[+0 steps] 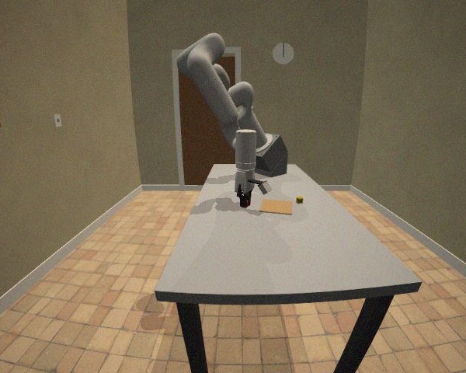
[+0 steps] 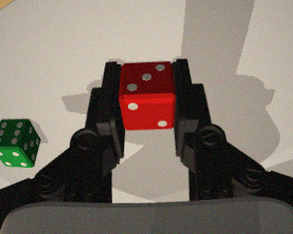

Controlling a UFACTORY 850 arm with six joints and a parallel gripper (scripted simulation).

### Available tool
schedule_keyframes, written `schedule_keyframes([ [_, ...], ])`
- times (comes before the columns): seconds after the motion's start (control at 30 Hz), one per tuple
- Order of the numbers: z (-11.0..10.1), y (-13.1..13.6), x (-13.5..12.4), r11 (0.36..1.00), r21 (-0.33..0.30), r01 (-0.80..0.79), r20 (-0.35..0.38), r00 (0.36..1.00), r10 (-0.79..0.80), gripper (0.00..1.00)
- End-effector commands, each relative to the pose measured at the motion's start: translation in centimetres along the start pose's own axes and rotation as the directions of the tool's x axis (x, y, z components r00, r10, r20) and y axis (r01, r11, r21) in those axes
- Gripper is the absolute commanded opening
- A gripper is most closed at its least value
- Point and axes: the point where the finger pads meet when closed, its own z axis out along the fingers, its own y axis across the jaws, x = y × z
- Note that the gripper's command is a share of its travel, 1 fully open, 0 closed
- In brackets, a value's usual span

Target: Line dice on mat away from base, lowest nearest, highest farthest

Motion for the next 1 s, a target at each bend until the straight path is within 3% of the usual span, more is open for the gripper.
schedule_keyframes([
  [0.0, 0.0, 0.0, 0.0, 1.0, -0.001, 0.0, -0.001, 1.0, 0.0, 0.21],
  [0.37, -1.3, 0.0, 0.0, 1.0, -0.001, 0.0, -0.001, 1.0, 0.0, 0.21],
  [0.73, -8.7, 0.0, 0.0, 1.0, -0.001, 0.0, -0.001, 1.0, 0.0, 0.21],
  [0.97, -10.0, 0.0, 0.0, 1.0, -0.001, 0.0, -0.001, 1.0, 0.0, 0.21],
])
